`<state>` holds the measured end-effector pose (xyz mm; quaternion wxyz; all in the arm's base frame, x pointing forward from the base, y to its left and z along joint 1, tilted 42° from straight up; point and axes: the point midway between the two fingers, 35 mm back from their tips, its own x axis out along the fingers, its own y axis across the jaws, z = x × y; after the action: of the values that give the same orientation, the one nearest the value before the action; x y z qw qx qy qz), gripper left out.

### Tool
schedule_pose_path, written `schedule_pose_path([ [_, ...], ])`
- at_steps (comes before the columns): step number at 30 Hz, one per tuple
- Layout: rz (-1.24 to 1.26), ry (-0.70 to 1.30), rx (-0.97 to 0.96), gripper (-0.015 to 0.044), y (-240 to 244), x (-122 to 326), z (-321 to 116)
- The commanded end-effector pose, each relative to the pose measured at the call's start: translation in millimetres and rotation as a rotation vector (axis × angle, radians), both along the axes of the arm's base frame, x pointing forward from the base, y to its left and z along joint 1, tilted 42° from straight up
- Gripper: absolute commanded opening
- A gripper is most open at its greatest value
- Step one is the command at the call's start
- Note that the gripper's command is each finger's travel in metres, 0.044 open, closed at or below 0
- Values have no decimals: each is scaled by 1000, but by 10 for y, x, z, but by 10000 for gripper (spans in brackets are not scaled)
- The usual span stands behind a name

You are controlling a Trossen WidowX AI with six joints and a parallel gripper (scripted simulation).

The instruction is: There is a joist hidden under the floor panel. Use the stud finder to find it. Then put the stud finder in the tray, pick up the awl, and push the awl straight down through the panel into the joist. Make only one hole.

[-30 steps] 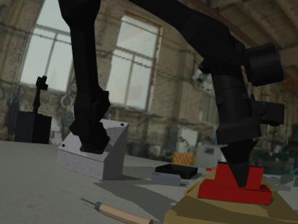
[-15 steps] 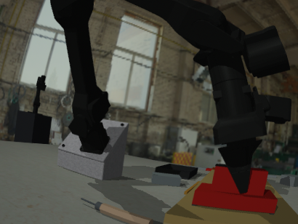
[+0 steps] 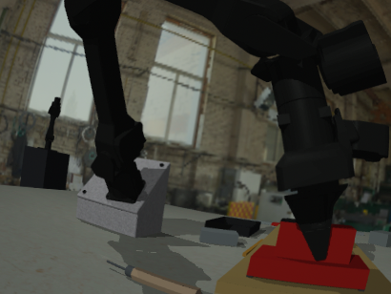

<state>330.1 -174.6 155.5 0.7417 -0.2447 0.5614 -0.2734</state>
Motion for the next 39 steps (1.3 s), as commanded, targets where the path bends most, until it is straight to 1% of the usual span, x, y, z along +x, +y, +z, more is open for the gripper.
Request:
schedule_pose_path([
  [1, 0, 1, 0, 0, 5, 1, -6],
  [7, 0, 1, 3, 0, 80, 26, 82],
  [23, -2, 2, 3, 0, 599, 56, 701],
  [26, -1, 2, 2, 0, 646, 46, 760],
  [31, 36, 25, 14, 0, 758, 124, 668],
  [39, 209, 139, 67, 0, 1328, 405, 218],
])
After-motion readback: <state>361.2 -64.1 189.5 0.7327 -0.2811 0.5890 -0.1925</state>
